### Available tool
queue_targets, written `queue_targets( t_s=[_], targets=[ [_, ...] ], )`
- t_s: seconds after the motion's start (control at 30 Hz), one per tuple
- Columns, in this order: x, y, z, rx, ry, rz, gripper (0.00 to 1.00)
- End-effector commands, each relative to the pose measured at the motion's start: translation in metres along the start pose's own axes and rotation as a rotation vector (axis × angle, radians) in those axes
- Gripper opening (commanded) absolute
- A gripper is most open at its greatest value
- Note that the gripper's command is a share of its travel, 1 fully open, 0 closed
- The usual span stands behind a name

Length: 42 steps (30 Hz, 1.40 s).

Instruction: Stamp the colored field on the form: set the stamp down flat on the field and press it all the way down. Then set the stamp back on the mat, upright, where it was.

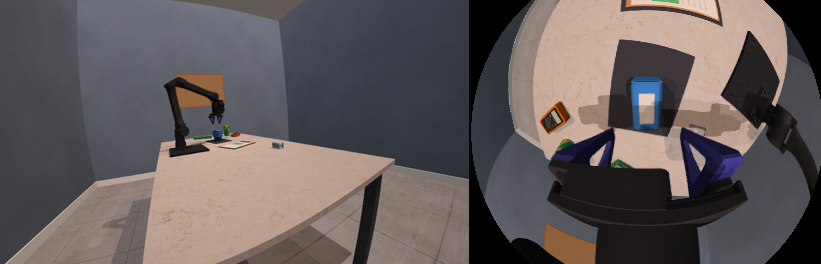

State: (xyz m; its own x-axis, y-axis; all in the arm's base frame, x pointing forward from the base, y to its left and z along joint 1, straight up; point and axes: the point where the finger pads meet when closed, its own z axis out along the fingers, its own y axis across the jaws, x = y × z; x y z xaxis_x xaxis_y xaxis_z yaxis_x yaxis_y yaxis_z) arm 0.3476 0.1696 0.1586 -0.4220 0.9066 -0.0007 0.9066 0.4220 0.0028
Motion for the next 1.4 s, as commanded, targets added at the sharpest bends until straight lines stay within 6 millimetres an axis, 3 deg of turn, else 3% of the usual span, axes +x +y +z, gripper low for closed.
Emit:
queue_targets(
  t_s=[0.0,0.07,0.33,0.83,0.93,1.0,1.17,1.37],
  targets=[
    [-0.001,0.013,-0.005,-0.032,-0.003,0.007,0.81],
    [-0.001,0.005,0.007,-0.003,-0.004,0.007,0.81],
    [-0.001,0.004,0.023,-0.003,-0.004,0.007,0.81],
    [-0.002,0.004,0.090,-0.002,-0.004,0.007,0.81],
    [-0.002,0.007,0.087,-0.019,-0.004,0.007,0.81],
    [-0.002,0.003,0.098,-0.002,-0.004,0.007,0.81],
    [-0.002,0.003,0.104,-0.002,-0.004,0.007,0.81],
    [-0.002,0.010,0.093,-0.032,-0.003,0.007,0.81]
  ],
)
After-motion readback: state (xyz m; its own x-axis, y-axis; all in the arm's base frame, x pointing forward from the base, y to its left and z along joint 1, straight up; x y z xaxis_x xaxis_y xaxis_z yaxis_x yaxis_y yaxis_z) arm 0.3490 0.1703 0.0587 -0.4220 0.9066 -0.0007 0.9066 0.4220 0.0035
